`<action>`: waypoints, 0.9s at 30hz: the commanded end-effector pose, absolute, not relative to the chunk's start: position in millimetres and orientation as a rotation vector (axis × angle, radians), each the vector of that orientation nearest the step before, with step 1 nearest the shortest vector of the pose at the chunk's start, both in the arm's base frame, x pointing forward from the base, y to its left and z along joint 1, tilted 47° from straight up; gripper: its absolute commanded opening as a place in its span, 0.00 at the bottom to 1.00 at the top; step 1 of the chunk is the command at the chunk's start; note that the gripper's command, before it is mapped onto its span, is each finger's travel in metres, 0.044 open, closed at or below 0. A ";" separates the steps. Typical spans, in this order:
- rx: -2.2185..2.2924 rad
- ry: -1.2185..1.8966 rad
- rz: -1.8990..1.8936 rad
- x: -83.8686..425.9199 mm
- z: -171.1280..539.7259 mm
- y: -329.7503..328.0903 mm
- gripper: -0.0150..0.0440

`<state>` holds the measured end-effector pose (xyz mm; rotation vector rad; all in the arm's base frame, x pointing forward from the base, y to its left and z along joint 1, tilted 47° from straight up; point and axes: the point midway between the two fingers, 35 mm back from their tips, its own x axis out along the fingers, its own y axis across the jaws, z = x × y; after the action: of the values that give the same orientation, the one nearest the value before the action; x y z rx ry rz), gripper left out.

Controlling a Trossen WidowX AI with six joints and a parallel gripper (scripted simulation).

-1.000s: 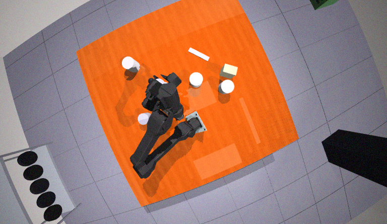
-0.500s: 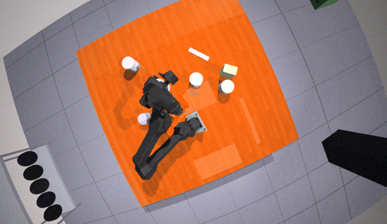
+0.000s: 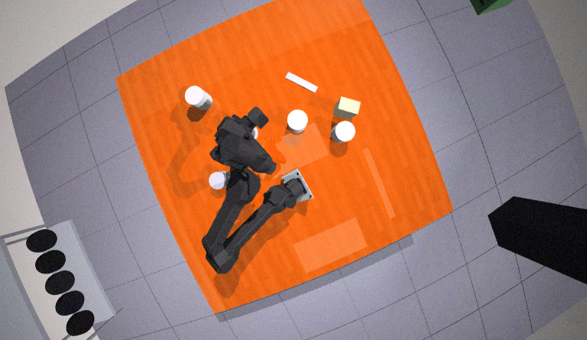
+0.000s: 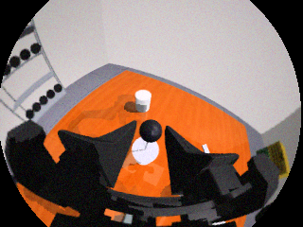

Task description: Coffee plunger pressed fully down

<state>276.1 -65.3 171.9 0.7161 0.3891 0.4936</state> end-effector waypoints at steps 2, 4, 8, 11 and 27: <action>0.718 0.390 0.490 276.5 171.9 -65.5 0.45; 0.718 0.390 0.490 276.5 171.9 -65.5 0.45; 0.718 0.390 0.490 276.5 171.9 -65.5 0.45; 0.718 0.390 0.490 276.7 171.3 -65.1 0.45; 0.710 0.404 0.488 281.9 151.4 -51.8 0.45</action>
<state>281.6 -59.8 164.2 0.6937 0.3793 0.4882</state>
